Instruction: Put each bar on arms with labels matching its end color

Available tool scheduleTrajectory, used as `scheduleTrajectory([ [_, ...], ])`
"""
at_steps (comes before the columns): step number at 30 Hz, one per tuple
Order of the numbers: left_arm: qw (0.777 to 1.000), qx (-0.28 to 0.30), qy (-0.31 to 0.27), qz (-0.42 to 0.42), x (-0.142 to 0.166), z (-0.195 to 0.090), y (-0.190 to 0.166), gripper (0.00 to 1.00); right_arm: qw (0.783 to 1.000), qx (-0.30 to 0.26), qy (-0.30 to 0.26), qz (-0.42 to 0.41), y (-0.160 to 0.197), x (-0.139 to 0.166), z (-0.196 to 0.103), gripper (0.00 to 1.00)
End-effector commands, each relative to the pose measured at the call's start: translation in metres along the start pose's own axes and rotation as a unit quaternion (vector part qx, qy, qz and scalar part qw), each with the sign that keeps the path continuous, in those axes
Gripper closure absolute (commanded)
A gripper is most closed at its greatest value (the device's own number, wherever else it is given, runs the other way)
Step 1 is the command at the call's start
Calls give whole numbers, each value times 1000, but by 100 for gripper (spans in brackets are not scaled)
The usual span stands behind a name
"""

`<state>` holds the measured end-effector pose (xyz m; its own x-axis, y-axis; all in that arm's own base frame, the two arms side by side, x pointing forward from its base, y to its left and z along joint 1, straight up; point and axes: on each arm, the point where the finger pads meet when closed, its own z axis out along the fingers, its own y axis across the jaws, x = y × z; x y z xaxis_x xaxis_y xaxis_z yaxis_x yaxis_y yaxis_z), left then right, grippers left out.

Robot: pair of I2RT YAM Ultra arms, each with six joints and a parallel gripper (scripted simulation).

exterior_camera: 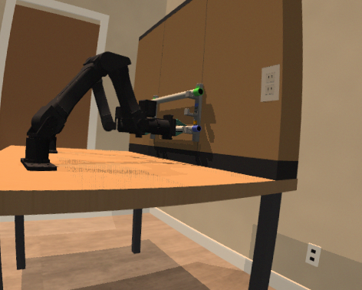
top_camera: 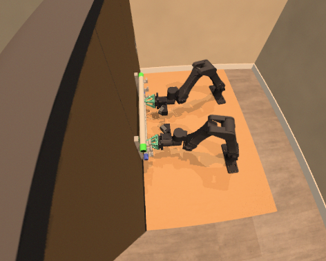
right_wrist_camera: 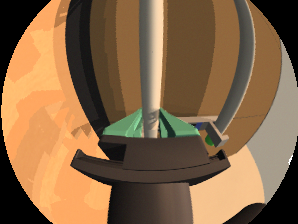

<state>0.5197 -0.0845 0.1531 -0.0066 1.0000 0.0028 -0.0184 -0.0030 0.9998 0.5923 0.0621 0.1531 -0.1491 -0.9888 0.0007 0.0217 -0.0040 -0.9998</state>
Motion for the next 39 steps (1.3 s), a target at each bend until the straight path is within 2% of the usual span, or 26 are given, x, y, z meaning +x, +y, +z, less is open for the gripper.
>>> scheduleTrajectory([
  [1, 1000, 9, 4, -2, 4, 0, 0, 100, 1000, -11, 0, 0, 0, 0, -1, 100],
  [39, 1000, 9, 4, -2, 4, -1, 25, 100, 1000, -11, 0, 0, -25, 0, -1, 100],
])
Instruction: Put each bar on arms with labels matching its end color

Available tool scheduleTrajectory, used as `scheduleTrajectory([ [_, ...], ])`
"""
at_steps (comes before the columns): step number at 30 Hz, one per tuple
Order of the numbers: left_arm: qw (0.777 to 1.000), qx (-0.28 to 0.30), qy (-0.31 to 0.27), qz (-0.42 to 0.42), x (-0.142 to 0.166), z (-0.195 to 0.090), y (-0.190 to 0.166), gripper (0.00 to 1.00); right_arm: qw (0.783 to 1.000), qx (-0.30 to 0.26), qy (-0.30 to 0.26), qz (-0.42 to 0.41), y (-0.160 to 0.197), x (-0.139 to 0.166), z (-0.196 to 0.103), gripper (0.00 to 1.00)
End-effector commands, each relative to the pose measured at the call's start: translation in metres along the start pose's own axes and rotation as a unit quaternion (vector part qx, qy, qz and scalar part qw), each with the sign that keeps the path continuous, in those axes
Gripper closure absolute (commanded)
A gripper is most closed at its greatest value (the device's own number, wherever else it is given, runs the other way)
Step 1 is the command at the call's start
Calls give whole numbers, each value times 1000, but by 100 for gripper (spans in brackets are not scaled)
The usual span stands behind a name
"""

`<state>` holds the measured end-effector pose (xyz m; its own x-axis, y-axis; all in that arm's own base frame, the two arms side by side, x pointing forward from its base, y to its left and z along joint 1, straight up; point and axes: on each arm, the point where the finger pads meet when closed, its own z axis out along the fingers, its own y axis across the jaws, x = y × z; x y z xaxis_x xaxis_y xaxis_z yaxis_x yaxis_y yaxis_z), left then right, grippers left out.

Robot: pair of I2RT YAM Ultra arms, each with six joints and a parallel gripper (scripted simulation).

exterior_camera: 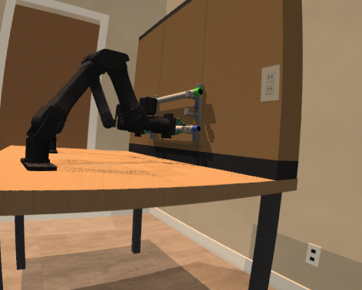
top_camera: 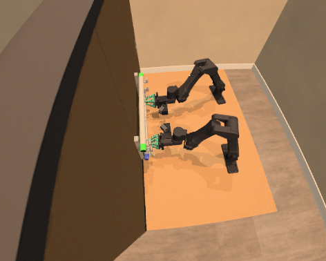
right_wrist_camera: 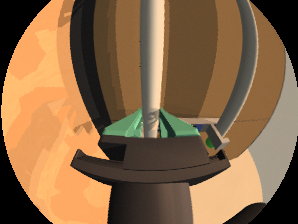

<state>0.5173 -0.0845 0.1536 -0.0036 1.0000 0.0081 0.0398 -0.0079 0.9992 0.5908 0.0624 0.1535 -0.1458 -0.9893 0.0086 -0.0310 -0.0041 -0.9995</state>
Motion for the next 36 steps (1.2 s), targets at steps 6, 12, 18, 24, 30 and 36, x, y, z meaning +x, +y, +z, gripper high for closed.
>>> scheduleTrajectory([
  [6, 1000, -20, 5, -5, 4, 0, 30, 100, 1000, 15, 2, 5, -31, 1, -1, 100],
  [12, 1000, -20, 5, -5, 4, 0, 38, 100, 1000, 15, 2, 5, -38, 1, -2, 100],
  [18, 1000, -20, 5, -5, 4, 0, 43, 100, 1000, 15, 2, 5, -43, 1, -2, 100],
  [24, 1000, -20, 5, -5, 4, 0, 46, 100, 1000, 15, 2, 5, -47, 1, -2, 100],
  [30, 1000, -20, 5, -5, 4, -1, 50, 100, 1000, 15, 2, 5, -51, 1, -2, 100],
  [36, 1000, -20, 5, -5, 4, -1, 53, 100, 1000, 15, 2, 5, -53, 1, -2, 100],
])
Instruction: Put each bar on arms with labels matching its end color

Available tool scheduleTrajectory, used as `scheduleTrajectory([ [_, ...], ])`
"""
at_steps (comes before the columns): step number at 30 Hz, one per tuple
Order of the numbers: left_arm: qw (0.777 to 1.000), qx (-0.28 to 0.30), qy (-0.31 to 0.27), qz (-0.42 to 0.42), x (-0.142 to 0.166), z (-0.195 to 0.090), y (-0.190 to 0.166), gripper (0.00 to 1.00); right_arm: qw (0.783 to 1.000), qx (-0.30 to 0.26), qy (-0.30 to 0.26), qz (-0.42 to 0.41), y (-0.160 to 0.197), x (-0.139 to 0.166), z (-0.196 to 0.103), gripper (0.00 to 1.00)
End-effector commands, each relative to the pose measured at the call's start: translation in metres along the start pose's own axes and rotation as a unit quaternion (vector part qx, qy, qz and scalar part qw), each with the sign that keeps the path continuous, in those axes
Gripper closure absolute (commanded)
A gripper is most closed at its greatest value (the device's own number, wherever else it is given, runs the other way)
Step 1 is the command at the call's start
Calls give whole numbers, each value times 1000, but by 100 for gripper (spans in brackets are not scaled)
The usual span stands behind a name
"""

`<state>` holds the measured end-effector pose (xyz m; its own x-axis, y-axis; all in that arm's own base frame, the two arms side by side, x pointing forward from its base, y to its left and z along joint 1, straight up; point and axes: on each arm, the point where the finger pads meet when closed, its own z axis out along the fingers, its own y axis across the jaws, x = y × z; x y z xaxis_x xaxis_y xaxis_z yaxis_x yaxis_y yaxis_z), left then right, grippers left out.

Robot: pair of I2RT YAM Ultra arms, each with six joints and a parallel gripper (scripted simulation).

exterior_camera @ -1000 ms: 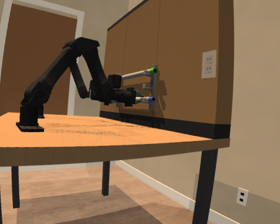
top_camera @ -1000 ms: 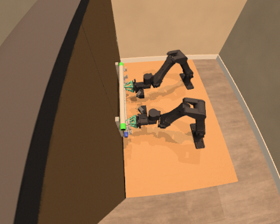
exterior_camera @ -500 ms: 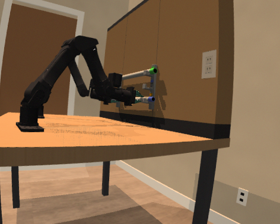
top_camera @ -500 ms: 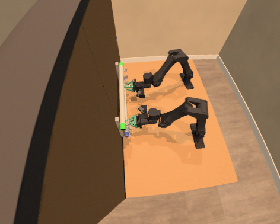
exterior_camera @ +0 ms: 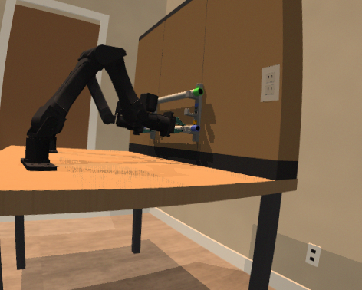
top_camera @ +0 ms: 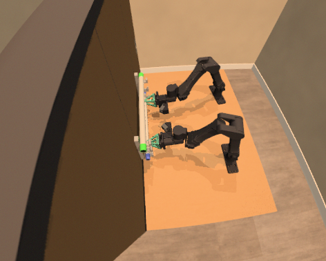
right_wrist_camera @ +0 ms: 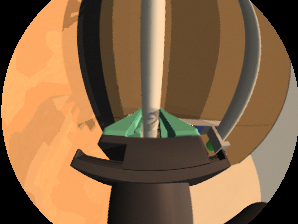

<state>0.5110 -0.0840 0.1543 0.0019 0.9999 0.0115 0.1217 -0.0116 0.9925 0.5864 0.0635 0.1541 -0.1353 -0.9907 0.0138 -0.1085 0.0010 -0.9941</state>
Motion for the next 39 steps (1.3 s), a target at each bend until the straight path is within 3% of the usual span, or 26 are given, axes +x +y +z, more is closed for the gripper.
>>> scheduleTrajectory([
  [1, 998, -61, 8, -7, 4, 1, 54, 100, 998, 54, 7, 8, -53, 2, -2, 100],
  [39, 998, -61, 8, -7, 4, -2, 76, 100, 998, 54, 7, 8, -76, 2, -4, 100],
])
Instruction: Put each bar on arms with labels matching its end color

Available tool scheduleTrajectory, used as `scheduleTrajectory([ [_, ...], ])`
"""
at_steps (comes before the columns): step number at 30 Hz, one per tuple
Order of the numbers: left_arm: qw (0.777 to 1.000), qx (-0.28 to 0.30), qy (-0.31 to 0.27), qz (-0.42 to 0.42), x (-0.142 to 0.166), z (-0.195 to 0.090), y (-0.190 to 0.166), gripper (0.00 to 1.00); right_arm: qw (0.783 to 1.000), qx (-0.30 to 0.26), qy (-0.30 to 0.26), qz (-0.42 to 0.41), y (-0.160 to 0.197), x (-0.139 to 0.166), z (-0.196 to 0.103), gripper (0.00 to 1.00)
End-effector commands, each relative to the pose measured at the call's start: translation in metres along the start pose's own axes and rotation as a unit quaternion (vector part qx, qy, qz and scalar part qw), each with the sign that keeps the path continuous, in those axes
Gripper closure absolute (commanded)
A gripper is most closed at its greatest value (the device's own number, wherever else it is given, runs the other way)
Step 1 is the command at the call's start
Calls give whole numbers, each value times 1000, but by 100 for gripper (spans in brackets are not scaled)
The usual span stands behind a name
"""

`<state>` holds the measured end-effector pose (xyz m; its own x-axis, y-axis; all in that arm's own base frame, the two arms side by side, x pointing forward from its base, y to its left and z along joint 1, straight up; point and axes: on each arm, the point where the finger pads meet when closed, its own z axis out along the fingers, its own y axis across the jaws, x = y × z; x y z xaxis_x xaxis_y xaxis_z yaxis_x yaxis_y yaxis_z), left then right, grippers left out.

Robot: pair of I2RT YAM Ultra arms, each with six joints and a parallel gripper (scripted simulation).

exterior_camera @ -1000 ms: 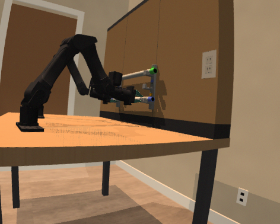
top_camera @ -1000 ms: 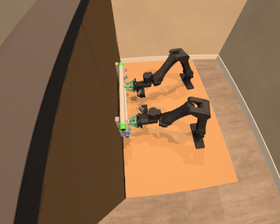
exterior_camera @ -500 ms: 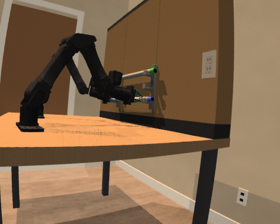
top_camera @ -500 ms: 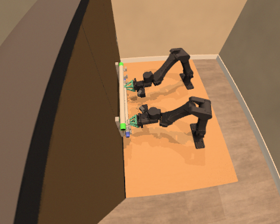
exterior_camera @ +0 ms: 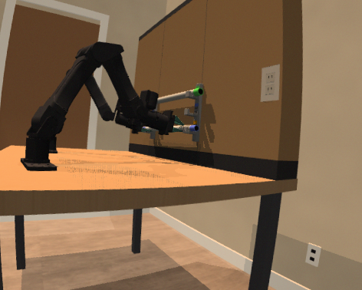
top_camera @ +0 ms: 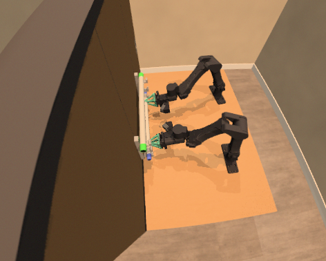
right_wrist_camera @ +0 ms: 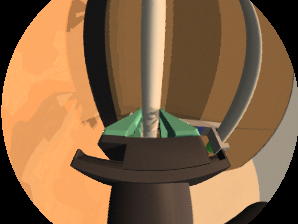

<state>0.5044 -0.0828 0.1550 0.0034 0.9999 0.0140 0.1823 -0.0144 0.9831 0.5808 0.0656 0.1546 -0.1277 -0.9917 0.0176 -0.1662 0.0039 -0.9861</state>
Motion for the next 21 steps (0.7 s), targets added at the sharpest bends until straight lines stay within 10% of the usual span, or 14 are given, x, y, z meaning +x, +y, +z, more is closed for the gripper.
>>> scheduleTrajectory([
  [1, 996, -92, 9, -9, 3, 0, 77, 100, 996, 83, 10, 10, -77, 4, -3, 100],
  [21, 996, -92, 9, -9, 4, -2, 89, 100, 996, 83, 10, 11, -88, 4, -5, 100],
])
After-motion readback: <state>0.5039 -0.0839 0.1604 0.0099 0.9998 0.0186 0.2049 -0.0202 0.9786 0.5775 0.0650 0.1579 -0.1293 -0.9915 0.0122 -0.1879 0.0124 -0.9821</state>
